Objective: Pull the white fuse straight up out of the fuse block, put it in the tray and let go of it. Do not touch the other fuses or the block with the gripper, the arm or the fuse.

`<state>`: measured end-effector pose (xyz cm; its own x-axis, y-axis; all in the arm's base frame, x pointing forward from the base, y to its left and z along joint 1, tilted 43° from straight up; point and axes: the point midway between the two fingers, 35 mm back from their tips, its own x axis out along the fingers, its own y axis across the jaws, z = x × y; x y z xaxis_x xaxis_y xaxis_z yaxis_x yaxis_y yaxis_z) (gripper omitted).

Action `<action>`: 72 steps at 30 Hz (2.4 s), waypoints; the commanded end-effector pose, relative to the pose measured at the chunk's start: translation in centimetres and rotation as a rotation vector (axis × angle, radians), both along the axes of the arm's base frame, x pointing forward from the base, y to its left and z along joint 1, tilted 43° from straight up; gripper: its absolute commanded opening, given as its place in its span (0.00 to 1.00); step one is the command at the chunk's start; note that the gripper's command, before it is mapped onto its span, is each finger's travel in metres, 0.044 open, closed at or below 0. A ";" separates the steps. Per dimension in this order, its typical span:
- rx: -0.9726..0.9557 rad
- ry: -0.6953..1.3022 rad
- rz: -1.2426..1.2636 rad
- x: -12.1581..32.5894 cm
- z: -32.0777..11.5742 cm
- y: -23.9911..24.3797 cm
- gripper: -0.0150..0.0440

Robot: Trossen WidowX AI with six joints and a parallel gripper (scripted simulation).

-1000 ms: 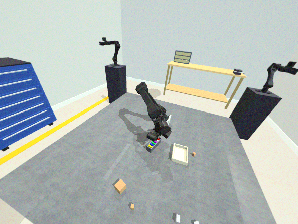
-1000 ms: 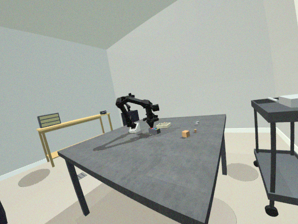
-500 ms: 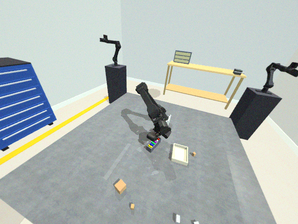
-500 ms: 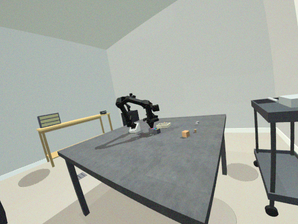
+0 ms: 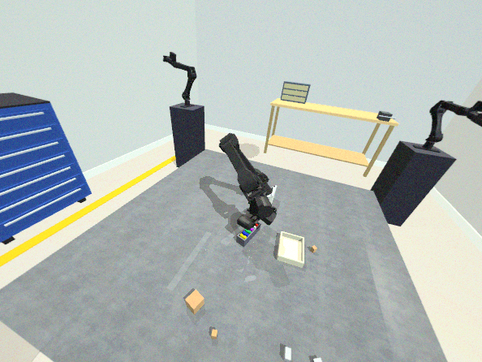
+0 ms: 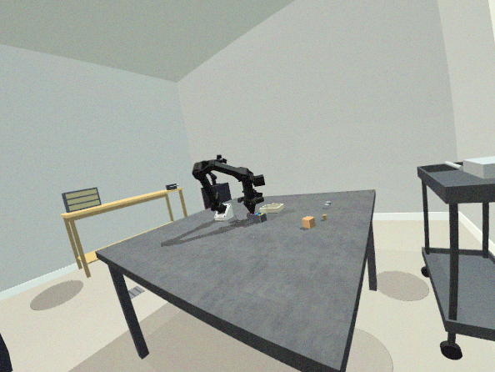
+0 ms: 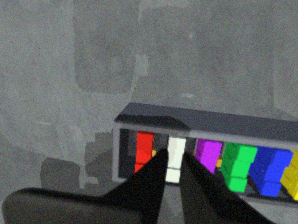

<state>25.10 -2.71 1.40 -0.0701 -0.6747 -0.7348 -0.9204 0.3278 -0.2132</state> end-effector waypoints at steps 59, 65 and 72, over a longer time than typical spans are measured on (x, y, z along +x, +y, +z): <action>0.001 0.000 0.003 0.3 1.8 1.7 0.25; 0.001 0.000 0.003 0.3 2.0 1.9 0.25; 0.001 0.000 0.003 0.3 2.3 2.2 0.25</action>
